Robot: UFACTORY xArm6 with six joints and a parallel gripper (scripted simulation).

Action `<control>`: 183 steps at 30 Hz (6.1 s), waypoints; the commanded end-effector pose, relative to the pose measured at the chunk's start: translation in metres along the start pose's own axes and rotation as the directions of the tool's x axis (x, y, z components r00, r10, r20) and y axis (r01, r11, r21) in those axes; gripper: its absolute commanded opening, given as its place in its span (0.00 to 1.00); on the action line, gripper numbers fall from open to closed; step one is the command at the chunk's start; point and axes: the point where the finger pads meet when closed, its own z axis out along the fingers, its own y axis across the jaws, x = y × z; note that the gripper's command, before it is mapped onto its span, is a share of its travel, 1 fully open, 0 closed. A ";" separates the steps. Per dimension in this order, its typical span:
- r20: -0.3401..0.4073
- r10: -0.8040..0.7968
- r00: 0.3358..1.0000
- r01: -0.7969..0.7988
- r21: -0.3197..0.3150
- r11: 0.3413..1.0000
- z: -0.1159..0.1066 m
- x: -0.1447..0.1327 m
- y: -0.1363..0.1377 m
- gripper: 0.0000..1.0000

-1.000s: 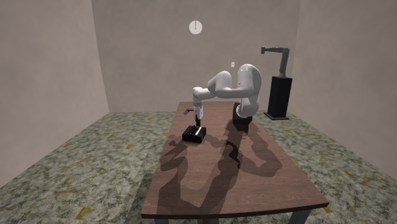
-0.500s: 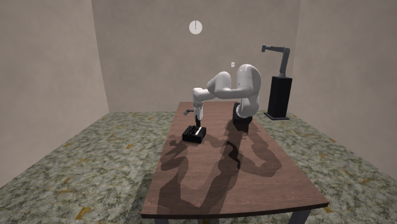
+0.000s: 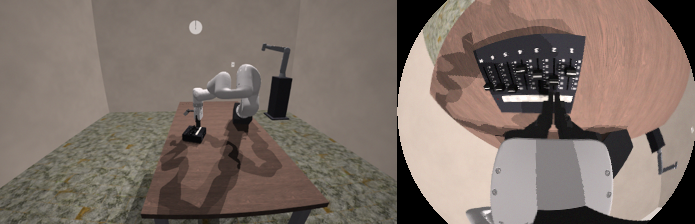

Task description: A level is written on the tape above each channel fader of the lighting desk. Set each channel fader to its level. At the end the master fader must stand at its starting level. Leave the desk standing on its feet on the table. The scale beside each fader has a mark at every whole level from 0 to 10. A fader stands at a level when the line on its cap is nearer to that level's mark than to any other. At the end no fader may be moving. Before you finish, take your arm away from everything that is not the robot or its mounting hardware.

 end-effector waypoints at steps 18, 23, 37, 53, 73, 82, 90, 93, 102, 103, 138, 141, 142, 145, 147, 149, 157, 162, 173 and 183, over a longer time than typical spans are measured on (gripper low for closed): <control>-0.002 -0.001 1.000 0.001 0.000 1.000 -0.001 0.001 0.000 0.00; -0.002 -0.001 1.000 0.001 0.000 1.000 -0.001 0.001 0.000 0.00; -0.002 -0.001 1.000 0.001 0.000 1.000 -0.001 0.002 0.000 0.00; -0.002 -0.001 1.000 0.001 0.000 1.000 -0.001 0.002 0.000 0.00; -0.002 -0.001 1.000 0.001 0.000 1.000 -0.001 0.002 0.000 0.00; -0.002 -0.001 1.000 0.001 0.000 1.000 -0.001 0.002 0.000 0.00; -0.002 -0.001 1.000 0.001 0.000 1.000 0.002 0.002 0.000 0.00; -0.002 -0.001 1.000 0.001 0.000 1.000 0.004 0.002 0.000 0.00; -0.002 -0.001 1.000 0.001 0.000 1.000 0.010 0.002 0.000 0.00; -0.002 -0.001 1.000 0.001 0.000 1.000 0.010 0.002 0.000 0.00; -0.002 -0.001 1.000 0.001 0.000 1.000 0.011 0.004 0.000 0.00; -0.002 -0.001 1.000 0.001 0.000 1.000 0.011 0.004 0.000 0.00; -0.002 -0.001 1.000 0.001 0.000 1.000 0.011 0.004 0.000 0.00; -0.002 -0.001 1.000 0.001 0.000 1.000 0.011 0.005 0.000 0.00; -0.002 -0.001 1.000 0.001 0.000 1.000 0.011 0.006 0.000 0.00; -0.002 -0.001 1.000 0.001 0.000 1.000 0.011 0.007 0.000 0.00; -0.002 -0.001 1.000 0.001 0.000 1.000 0.011 0.011 0.000 0.00; -0.002 -0.001 1.000 0.001 0.000 1.000 0.011 0.013 0.000 0.00; -0.002 -0.001 1.000 0.001 0.000 1.000 0.011 0.020 0.000 0.00; -0.002 -0.001 1.000 0.001 0.000 1.000 0.011 0.024 0.000 0.00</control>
